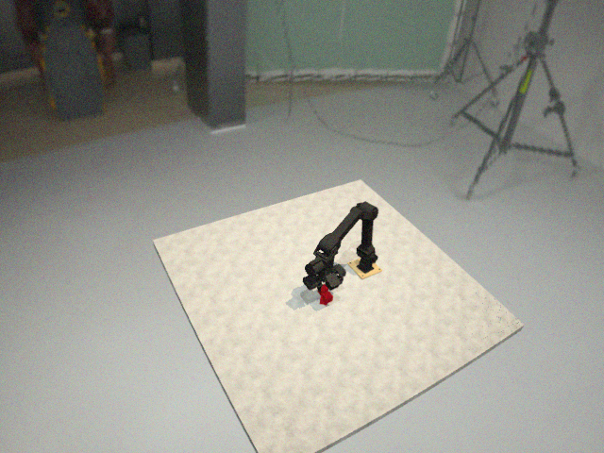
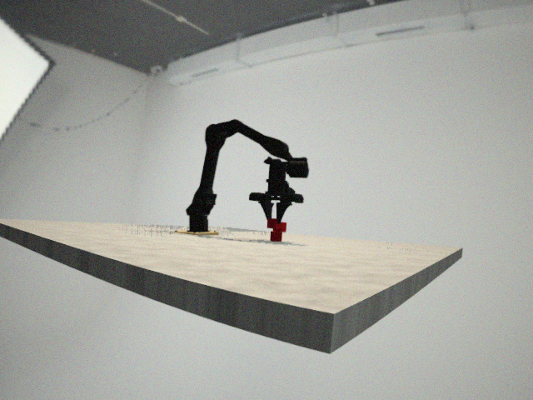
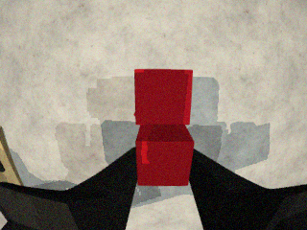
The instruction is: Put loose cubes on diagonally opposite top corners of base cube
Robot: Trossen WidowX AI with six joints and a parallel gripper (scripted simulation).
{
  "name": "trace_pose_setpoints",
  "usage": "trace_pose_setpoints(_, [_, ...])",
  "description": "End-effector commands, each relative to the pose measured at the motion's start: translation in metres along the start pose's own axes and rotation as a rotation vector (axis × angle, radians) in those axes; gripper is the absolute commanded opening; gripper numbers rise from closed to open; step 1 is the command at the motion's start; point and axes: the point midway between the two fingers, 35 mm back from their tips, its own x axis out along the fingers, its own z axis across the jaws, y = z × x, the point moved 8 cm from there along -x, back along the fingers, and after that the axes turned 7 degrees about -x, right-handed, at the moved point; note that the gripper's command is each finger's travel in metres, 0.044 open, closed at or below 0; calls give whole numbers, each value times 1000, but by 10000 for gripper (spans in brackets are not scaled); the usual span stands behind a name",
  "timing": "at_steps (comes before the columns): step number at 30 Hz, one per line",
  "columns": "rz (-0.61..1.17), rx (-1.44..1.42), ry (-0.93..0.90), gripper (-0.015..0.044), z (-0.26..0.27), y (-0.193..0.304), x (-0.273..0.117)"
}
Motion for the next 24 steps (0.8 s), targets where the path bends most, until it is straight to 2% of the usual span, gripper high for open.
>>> trace_pose_setpoints(1, [-7, 11, -1, 105, 0, 0, 7])
trace_pose_setpoints(24, [-7, 15, -1, 105, 0, 0, 10])
